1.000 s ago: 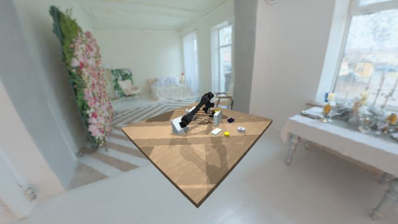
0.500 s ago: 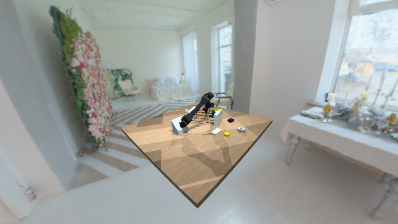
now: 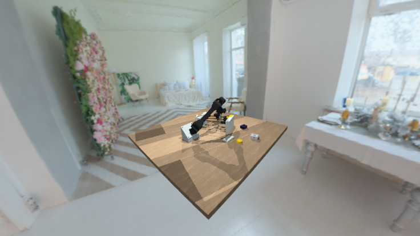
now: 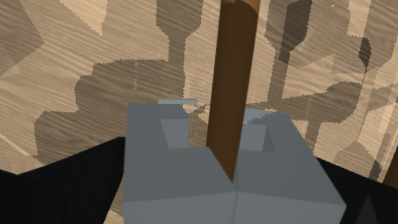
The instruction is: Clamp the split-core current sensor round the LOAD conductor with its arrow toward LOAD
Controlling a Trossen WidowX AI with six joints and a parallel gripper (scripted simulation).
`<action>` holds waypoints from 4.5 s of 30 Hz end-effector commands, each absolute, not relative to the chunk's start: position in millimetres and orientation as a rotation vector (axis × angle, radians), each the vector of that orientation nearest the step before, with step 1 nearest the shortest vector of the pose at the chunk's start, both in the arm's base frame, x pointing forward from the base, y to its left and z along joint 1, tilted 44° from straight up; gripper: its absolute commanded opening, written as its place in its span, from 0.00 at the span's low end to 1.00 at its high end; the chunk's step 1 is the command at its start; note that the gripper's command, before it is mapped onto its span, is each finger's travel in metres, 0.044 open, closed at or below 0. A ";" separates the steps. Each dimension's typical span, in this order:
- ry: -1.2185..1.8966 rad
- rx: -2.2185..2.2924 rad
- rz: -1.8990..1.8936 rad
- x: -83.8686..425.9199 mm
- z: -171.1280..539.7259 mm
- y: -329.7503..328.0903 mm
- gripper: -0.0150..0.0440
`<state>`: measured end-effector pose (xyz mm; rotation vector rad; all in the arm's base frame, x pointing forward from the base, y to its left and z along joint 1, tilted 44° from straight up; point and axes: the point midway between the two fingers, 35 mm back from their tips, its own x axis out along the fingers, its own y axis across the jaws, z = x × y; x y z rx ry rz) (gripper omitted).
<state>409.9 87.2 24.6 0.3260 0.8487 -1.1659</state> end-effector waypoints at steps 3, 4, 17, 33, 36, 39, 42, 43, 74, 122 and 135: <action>0.847 0.330 -1.157 410.0 24.8 87.7 0.25; 0.845 0.334 -1.149 410.1 25.1 88.1 0.25; 0.786 0.411 -0.942 408.3 35.2 97.8 0.25; 0.785 0.412 -0.939 408.2 35.3 97.9 0.25; 0.785 0.412 -0.939 408.2 35.3 97.9 0.25; 0.785 0.412 -0.939 408.2 35.3 97.9 0.25; 0.785 0.412 -0.939 408.2 35.3 97.9 0.25; 0.785 0.412 -0.939 408.2 35.3 97.9 0.25; 0.785 0.412 -0.939 408.2 35.3 97.9 0.25; 0.785 0.412 -0.939 408.2 35.3 97.9 0.25; 0.785 0.412 -0.939 408.2 35.3 97.9 0.25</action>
